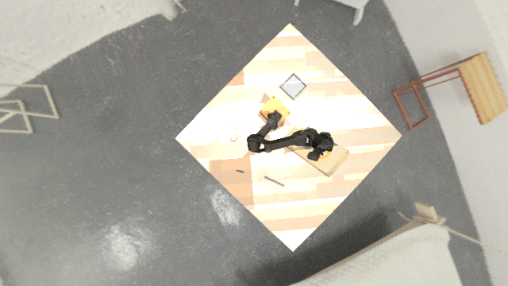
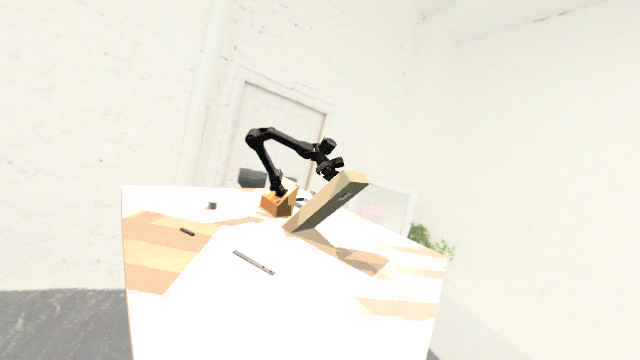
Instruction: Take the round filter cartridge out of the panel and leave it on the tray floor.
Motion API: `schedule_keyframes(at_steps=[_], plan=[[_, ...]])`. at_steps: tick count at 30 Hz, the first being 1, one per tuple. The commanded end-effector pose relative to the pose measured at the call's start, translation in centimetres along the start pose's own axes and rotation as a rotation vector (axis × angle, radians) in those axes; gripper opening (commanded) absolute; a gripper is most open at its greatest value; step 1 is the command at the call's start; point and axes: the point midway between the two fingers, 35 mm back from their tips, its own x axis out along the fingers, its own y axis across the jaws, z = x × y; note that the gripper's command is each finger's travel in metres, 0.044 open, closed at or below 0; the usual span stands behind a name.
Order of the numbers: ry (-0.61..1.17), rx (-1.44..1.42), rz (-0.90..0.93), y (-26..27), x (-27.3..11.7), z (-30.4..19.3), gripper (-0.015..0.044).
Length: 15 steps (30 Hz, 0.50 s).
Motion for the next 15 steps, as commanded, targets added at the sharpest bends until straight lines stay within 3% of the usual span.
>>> schedule_keyframes(at_steps=[1,15], plan=[[0.009,0.150,0.010,-0.04,0.84,-0.05,0.0000],[0.009,0.066,0.010,-0.04,0.91,-0.05,0.0000]])
